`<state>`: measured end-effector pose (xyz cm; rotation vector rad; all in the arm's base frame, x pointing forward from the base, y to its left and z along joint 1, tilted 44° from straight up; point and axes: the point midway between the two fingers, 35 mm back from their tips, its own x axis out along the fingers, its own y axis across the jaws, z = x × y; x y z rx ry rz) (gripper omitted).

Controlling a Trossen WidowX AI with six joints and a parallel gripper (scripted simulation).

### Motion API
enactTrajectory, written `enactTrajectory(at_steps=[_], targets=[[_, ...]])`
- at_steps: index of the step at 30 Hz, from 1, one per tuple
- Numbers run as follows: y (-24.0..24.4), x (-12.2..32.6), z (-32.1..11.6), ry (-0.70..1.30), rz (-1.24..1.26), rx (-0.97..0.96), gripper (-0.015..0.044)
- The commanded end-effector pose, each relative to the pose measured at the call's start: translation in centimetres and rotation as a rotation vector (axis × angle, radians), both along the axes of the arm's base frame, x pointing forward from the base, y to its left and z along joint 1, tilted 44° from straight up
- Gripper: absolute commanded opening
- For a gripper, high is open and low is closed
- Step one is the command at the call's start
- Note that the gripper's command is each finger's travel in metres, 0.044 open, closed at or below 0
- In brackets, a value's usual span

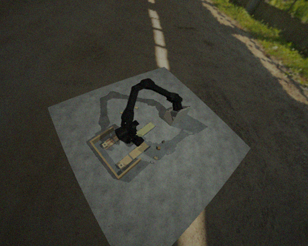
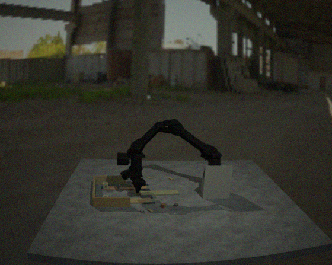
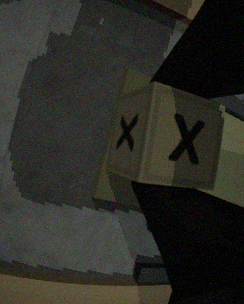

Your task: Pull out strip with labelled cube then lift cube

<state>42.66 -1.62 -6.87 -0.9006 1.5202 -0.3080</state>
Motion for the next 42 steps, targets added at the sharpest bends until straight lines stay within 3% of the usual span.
enactTrajectory(at_steps=[1, 4, 8, 24, 42], targets=[[0.1, 0.0, 0.1, -0.001, 0.0, 0.0, 0.0125], [0.1, 0.0, 0.1, -0.001, 0.0, 0.0, 0.0105], [0.2, -0.2, 0.2, -0.001, 0.001, 0.0, 0.0], [2.3, -6.3, 3.0, 0.009, 0.008, -0.003, 0.0], [1.8, -11.2, 3.0, 0.012, 0.008, -0.003, 0.0]])
